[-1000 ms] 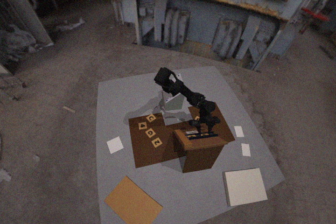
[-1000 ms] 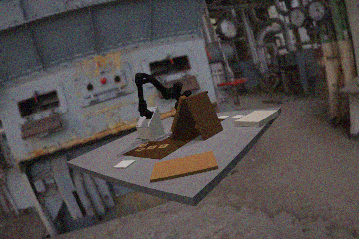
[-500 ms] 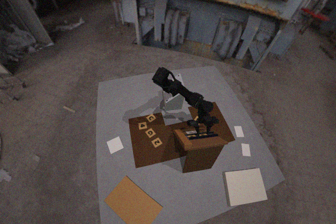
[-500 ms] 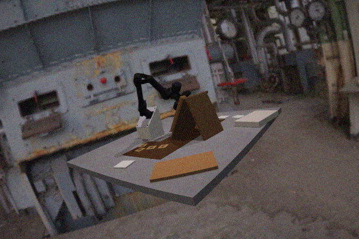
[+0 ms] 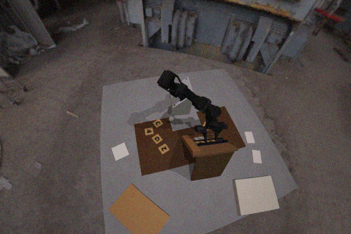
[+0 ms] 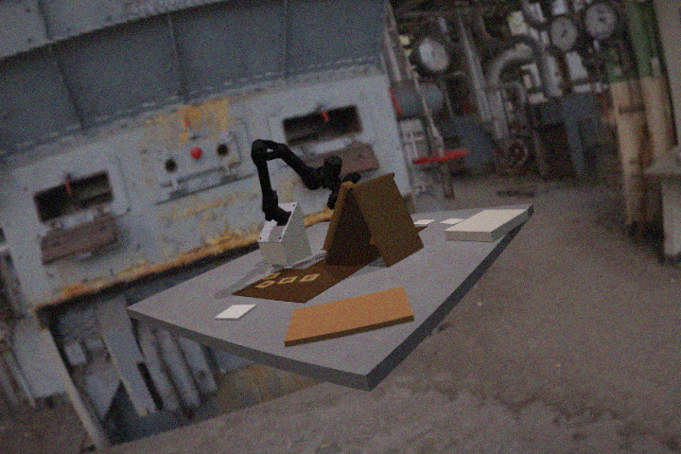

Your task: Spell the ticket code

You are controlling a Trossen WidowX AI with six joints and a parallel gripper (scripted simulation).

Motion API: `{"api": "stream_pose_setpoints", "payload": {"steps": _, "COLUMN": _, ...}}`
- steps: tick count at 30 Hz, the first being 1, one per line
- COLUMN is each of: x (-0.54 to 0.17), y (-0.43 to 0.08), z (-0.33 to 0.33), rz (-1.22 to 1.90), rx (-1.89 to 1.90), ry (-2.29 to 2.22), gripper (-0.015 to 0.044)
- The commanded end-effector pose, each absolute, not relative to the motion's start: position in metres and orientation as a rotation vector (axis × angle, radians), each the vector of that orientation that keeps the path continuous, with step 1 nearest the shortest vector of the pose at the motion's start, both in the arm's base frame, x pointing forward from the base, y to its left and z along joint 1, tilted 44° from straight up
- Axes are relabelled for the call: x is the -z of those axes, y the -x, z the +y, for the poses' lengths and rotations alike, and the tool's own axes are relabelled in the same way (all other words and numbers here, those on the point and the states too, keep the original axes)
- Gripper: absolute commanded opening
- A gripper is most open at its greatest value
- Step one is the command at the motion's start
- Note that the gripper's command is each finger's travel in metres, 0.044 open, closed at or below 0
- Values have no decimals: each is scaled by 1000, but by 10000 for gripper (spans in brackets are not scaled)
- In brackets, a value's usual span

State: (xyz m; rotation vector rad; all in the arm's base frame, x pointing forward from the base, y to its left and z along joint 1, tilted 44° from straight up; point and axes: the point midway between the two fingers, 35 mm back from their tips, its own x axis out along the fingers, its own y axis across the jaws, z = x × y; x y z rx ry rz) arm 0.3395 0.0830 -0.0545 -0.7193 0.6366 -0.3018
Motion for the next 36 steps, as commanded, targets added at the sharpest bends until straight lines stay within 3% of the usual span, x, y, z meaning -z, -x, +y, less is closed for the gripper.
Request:
{"api": "stream_pose_setpoints", "payload": {"steps": 1, "x": 55, "y": -339, "z": 83, "rz": 637, "rx": 302, "ry": 720, "gripper": 53}}
{"api": "stream_pose_setpoints", "payload": {"steps": 10, "x": 53, "y": -337, "z": 85, "rz": 630, "rx": 298, "ry": 716, "gripper": 289}}
{"api": "stream_pose_setpoints", "payload": {"steps": 36, "x": 48, "y": -323, "z": 92, "rz": 631, "rx": 297, "ry": 716, "gripper": 295}}
